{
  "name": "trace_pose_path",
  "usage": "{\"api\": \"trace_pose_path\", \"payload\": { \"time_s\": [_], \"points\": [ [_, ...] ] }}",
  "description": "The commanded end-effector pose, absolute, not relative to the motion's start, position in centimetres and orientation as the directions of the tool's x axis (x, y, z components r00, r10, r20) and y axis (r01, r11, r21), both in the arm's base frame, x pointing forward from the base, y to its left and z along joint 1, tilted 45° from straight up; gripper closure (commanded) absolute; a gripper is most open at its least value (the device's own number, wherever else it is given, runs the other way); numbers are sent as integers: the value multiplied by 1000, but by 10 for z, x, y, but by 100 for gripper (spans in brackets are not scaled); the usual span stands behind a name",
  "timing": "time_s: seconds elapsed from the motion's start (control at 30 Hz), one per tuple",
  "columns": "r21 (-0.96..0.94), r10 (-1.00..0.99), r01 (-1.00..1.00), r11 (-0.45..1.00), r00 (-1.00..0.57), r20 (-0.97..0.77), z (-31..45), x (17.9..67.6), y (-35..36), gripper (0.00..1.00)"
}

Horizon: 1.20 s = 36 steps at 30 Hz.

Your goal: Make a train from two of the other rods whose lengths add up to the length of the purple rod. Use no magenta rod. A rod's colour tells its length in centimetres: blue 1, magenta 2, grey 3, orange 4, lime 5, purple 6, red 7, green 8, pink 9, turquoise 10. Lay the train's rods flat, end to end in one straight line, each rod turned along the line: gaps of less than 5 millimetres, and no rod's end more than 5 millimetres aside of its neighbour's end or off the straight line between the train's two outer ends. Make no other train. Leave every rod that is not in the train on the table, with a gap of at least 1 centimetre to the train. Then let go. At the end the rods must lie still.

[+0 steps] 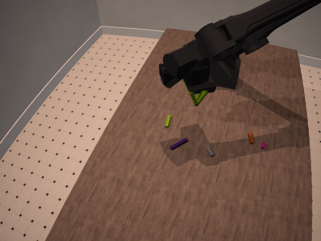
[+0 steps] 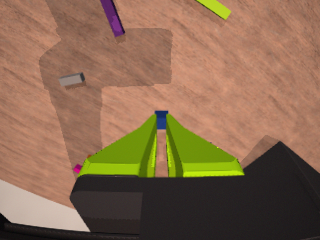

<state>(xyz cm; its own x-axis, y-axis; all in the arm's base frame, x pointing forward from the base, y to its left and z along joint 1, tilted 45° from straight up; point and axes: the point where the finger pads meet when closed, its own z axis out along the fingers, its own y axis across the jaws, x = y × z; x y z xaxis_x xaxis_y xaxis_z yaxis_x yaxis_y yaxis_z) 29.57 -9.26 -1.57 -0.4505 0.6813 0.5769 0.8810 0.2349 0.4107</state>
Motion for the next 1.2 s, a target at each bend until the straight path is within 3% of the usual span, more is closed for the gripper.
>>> {"api": "trace_pose_path", "payload": {
  "time_s": [0.0,1.17],
  "points": [
    [382,691,902,203,-408,597,-22,297,-96,95],
    [381,681,900,212,-415,603,-79,305,-32,95]
  ]
}}
